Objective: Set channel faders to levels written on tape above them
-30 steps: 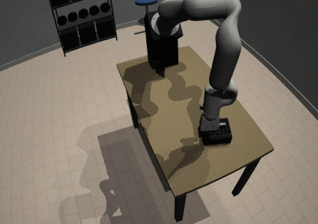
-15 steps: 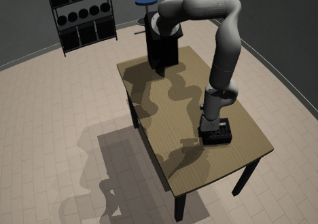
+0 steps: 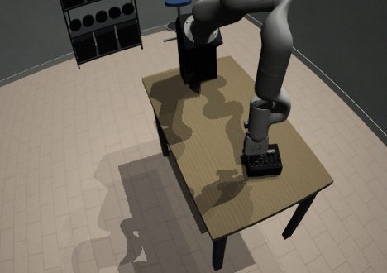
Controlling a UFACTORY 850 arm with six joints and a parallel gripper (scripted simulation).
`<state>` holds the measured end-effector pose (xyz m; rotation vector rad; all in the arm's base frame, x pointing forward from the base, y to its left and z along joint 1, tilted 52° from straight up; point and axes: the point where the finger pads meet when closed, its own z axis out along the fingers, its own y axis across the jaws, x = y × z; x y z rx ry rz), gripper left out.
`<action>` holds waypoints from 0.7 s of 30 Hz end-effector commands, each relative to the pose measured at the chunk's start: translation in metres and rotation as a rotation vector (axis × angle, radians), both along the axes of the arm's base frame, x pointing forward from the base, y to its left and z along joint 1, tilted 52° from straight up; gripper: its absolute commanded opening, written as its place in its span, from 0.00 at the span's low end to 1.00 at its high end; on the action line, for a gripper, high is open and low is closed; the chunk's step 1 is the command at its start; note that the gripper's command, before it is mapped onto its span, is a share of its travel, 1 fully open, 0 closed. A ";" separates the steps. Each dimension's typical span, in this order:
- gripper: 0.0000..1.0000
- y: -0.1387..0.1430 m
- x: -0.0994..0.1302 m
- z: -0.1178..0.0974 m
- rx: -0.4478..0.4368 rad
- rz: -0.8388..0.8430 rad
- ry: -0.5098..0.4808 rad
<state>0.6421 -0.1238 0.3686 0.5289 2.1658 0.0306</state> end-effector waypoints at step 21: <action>0.00 0.025 0.006 0.006 -0.001 0.000 -0.003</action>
